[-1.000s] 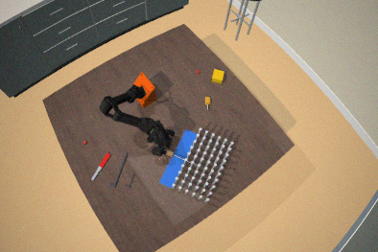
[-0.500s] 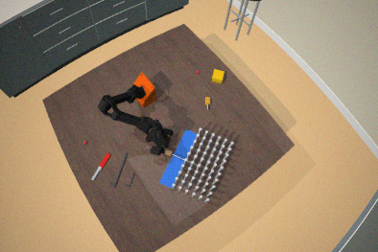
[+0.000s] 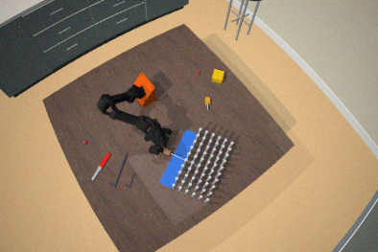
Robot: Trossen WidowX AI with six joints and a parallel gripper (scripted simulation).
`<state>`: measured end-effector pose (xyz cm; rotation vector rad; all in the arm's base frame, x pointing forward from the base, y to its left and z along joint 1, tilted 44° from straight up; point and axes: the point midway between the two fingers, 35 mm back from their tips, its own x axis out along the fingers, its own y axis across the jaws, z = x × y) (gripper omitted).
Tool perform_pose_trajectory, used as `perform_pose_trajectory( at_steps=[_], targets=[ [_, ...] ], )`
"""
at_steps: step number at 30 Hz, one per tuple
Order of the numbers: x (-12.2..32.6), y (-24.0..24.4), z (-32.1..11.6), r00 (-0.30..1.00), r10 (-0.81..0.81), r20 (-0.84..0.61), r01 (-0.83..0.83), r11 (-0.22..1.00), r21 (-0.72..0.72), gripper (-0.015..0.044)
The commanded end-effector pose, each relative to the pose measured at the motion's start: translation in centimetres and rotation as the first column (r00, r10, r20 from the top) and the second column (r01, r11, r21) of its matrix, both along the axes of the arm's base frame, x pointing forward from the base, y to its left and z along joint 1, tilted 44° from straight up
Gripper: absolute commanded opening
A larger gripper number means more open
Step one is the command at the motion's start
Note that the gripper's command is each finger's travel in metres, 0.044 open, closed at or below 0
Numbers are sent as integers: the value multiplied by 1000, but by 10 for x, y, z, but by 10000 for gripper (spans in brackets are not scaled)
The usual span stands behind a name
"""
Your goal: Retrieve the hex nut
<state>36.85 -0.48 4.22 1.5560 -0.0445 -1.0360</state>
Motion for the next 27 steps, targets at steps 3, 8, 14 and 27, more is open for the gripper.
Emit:
perform_pose_trajectory(
  at_steps=[3,8,14,27],
  targets=[
    [-4,-1,0,1000,7,-4,-7,1000,3,0],
    [-6,-3,1,1000,7,-4,-7,1000,3,0],
    [-9,-5,2,1000,7,-4,-7,1000,3,0],
    [-15,-9,4,1000,7,-5,-7,1000,3,0]
  ],
)
